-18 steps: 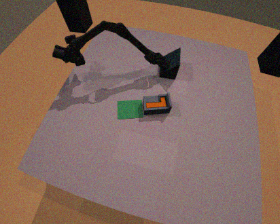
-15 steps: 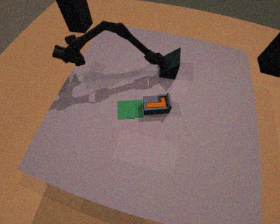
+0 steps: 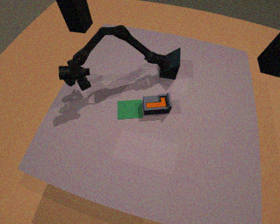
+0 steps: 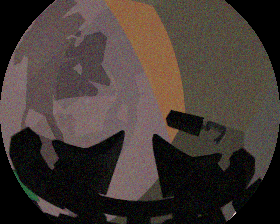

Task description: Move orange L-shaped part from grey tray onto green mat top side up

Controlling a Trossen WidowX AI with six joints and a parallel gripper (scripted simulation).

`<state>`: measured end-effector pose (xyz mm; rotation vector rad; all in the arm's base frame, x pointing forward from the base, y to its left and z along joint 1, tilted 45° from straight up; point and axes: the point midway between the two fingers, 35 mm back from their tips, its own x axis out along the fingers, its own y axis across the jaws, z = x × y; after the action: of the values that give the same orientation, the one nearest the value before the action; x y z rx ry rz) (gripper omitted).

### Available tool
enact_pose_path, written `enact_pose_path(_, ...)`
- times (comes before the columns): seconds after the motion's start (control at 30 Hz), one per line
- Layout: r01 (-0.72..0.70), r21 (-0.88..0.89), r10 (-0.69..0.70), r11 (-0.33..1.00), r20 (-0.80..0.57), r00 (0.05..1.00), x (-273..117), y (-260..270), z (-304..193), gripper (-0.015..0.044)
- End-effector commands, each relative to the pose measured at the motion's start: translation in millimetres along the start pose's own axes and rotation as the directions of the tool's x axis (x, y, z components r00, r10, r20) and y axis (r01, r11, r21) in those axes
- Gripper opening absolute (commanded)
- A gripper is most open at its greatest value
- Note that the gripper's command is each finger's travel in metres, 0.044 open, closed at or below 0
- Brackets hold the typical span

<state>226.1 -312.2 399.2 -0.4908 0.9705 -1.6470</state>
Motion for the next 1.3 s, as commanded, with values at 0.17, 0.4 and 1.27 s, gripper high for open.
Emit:
enact_pose_path(0.17,-0.313,-0.206,0.346,0.927,0.153,0.926,-92.7,127.3,2.9,0.018)
enact_pose_path(0.4,-0.459,-0.368,0.54,0.809,0.154,0.828,-171.0,202.1,-29.8,0.018)
enact_pose_path(1.27,-0.414,-0.854,0.673,0.314,-0.108,0.732,-370.2,266.2,-332.2,0.018)
